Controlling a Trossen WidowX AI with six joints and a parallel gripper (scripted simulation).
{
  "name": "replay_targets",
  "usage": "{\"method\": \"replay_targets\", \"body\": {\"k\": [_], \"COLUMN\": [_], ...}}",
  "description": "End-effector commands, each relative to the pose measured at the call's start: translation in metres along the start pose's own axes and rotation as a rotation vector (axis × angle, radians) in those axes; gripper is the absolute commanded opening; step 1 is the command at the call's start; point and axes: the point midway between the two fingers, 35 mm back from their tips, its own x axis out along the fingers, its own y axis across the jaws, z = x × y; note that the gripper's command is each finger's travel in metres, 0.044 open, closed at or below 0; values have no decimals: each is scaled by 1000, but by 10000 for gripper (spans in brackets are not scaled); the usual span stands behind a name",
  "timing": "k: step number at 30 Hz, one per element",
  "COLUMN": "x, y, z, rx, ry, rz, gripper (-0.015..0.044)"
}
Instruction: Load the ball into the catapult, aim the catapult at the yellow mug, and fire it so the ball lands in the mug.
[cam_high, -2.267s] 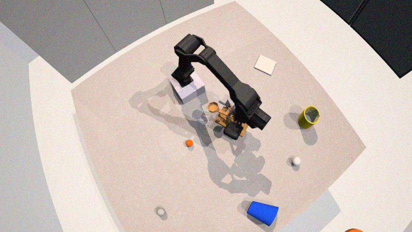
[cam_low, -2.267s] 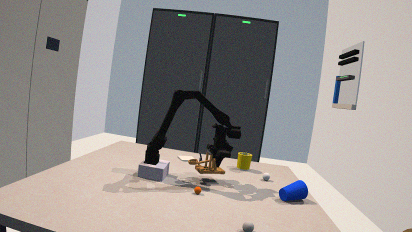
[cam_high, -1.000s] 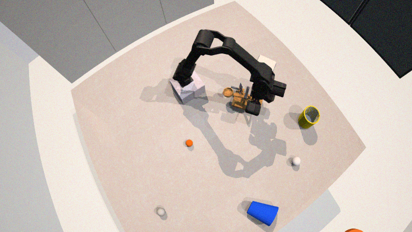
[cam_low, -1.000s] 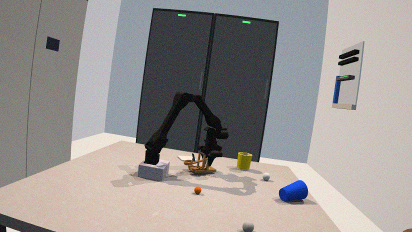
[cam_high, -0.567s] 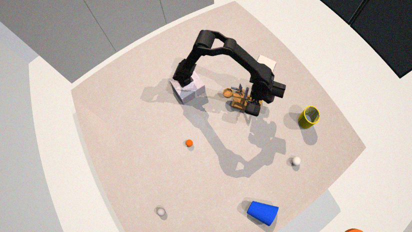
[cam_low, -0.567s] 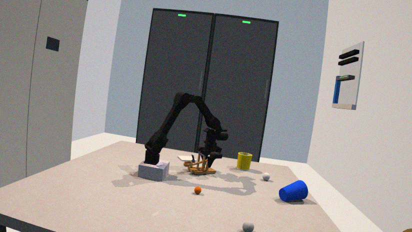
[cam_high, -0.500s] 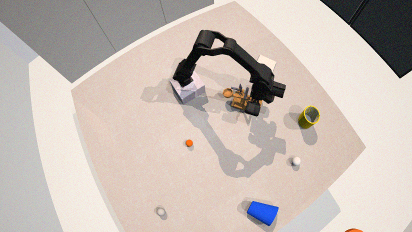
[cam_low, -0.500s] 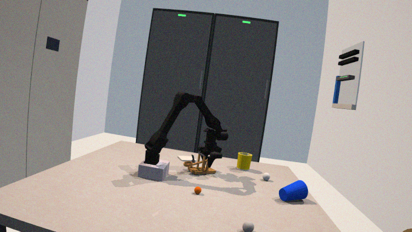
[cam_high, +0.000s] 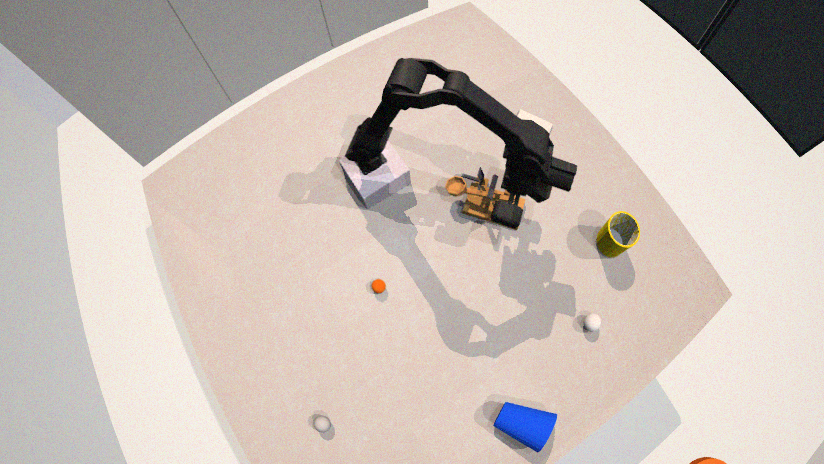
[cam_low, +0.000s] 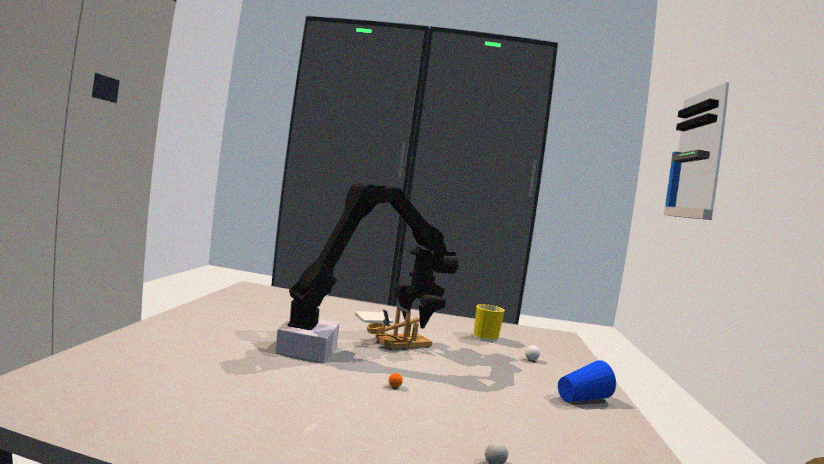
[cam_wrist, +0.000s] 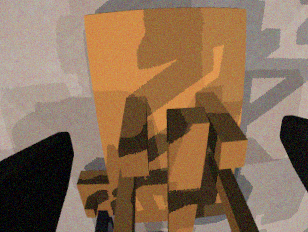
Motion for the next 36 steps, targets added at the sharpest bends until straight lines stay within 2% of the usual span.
{"method": "replay_targets", "body": {"k": [1, 3, 5, 6, 12, 14, 17, 36], "x": [-63, -74, -74, -62, -68, -58, -24, -1], "y": [0, 0, 0, 0, 0, 0, 0, 0], "z": [2, 0, 0, 5, -2, -2, -1, 1], "rx": [5, 5, 5, 1, 2, 4, 3, 2], "ry": [-38, -38, -38, -51, -35, -35, -34, -34], "rz": [2, 2, 2, 1, -1, 1, 0, -1], "gripper": [440, 440, 440, 440, 440, 440, 440, 440]}}
